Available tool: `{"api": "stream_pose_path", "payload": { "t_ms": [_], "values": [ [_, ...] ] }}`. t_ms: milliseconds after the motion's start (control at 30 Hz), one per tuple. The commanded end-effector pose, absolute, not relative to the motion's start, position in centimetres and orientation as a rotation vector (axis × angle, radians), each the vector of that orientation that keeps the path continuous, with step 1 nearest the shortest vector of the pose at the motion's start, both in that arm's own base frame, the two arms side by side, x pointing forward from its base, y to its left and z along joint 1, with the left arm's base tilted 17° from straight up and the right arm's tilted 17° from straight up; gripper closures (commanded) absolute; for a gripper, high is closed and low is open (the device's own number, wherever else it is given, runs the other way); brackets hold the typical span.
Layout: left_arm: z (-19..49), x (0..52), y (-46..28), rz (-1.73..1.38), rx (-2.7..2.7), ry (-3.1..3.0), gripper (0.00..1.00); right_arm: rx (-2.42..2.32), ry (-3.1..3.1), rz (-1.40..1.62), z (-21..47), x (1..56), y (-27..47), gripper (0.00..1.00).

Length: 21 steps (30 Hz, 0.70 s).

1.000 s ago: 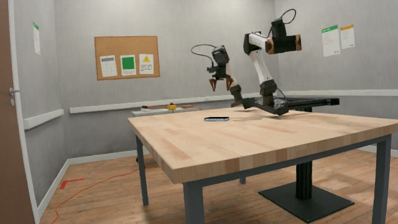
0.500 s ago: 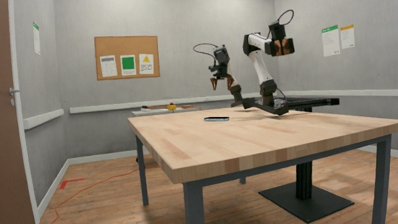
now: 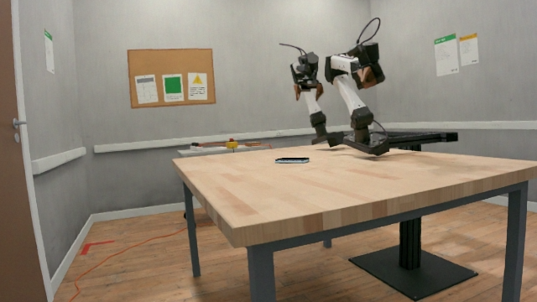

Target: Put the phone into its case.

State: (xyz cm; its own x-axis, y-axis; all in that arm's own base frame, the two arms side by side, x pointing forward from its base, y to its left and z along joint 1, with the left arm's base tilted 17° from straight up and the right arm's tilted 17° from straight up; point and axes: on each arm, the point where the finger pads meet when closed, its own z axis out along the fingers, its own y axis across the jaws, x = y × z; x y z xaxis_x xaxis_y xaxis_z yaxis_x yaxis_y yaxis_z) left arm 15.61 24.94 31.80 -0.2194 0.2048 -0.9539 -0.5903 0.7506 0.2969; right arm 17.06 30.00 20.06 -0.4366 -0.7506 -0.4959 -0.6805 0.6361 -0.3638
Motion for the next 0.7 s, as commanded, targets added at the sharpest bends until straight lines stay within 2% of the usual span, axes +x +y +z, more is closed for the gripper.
{"api": "stream_pose_path", "payload": {
  "t_ms": [0,200,667],
  "values": [
    [28.9,15.8,22.3,0.741,-0.238,1.787,1.00,-1.114,2.084,-0.093,21.9,15.6,28.6,0.00],
    [26.0,16.1,19.4,0.744,-0.139,1.911,1.00,-1.142,1.960,-0.015,22.2,12.9,25.5,0.00],
    [21.3,16.9,14.4,0.743,0.037,2.108,1.00,-1.171,1.851,0.074,21.1,10.9,22.3,0.00]
  ]
}}
